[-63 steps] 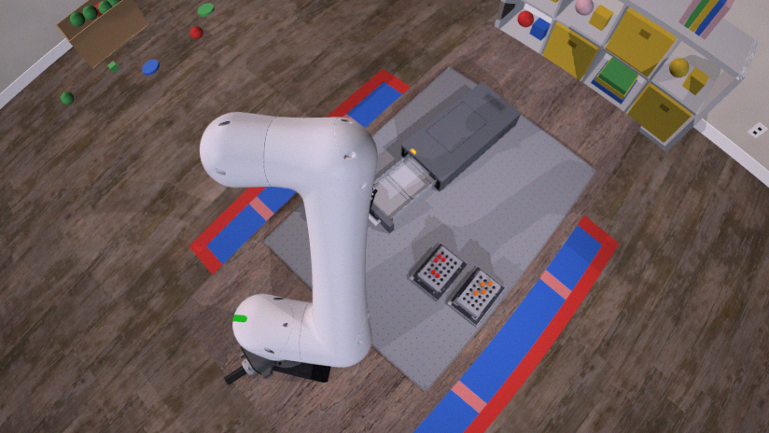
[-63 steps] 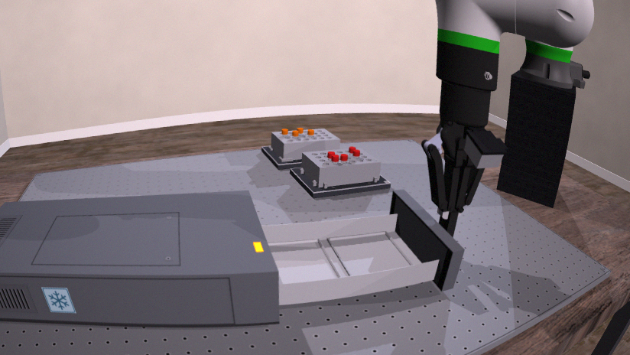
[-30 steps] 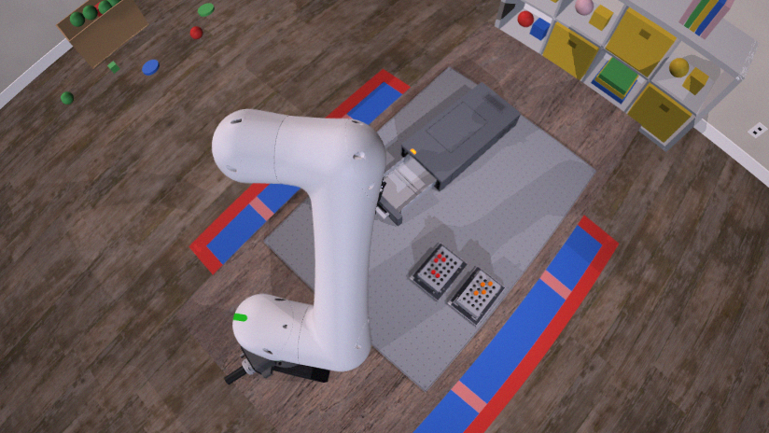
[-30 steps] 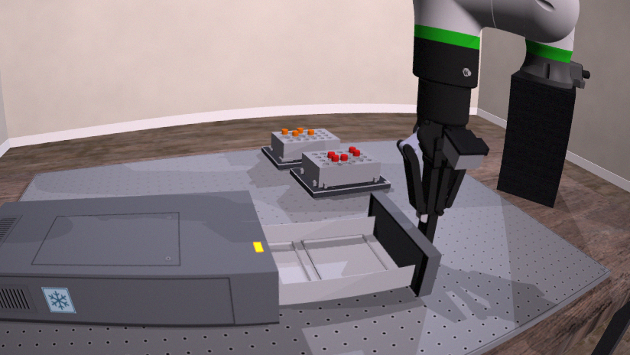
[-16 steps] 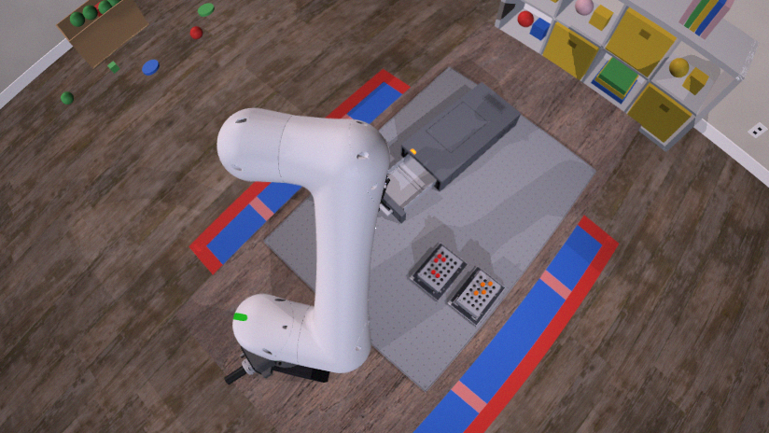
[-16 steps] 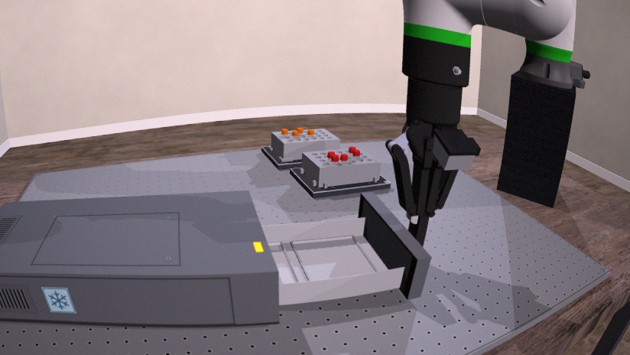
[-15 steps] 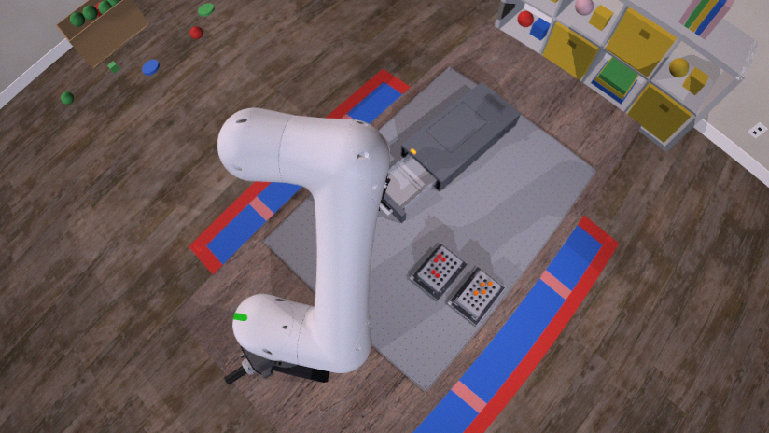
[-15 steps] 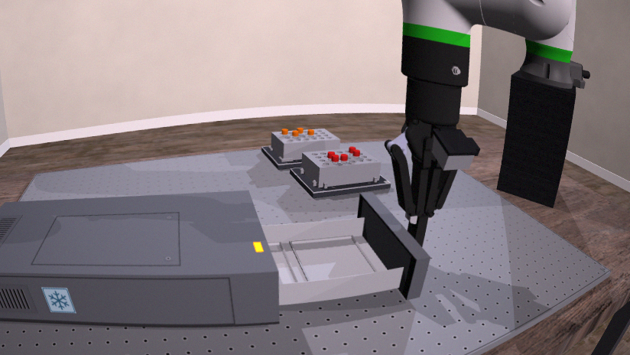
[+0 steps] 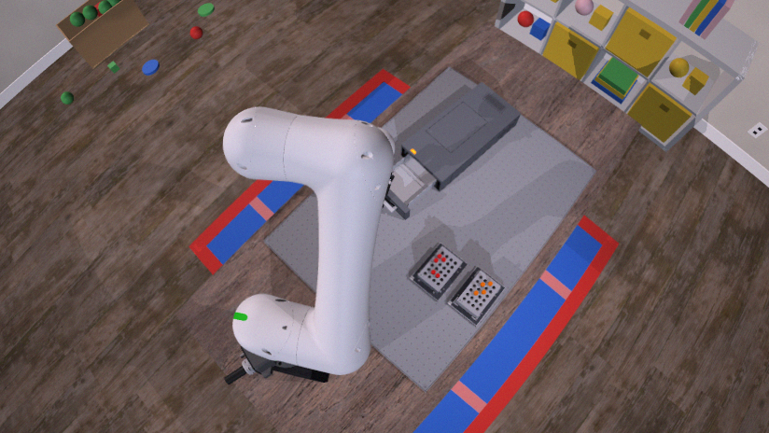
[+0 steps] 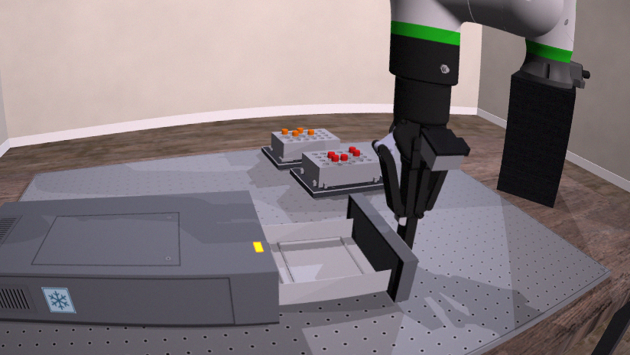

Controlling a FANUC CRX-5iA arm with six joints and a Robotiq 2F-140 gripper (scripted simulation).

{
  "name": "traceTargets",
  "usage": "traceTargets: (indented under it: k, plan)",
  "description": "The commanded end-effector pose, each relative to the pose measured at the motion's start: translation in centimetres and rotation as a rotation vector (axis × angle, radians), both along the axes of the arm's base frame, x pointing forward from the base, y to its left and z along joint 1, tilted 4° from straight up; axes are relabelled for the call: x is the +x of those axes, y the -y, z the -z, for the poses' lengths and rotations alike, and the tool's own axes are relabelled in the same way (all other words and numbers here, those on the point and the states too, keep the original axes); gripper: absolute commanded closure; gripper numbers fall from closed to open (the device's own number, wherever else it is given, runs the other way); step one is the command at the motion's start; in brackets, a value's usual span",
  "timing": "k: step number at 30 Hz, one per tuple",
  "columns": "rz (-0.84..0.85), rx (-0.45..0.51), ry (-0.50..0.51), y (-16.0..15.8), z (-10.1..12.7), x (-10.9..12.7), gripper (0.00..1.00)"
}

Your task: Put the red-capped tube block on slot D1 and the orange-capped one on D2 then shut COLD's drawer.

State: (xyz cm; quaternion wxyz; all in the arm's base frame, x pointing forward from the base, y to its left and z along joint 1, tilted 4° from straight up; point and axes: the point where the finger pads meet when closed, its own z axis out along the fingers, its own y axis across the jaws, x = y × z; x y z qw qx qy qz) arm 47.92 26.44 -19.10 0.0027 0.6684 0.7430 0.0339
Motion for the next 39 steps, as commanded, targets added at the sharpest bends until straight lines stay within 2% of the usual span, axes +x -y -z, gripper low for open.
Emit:
traceTargets:
  k: [1, 39]
  plan:
    - [0.000, 0.001, 0.001, -0.1, -0.1, 0.4, 0.90]
    - [0.000, 0.001, 0.001, -0.5, -0.3, 4.7, 0.90]
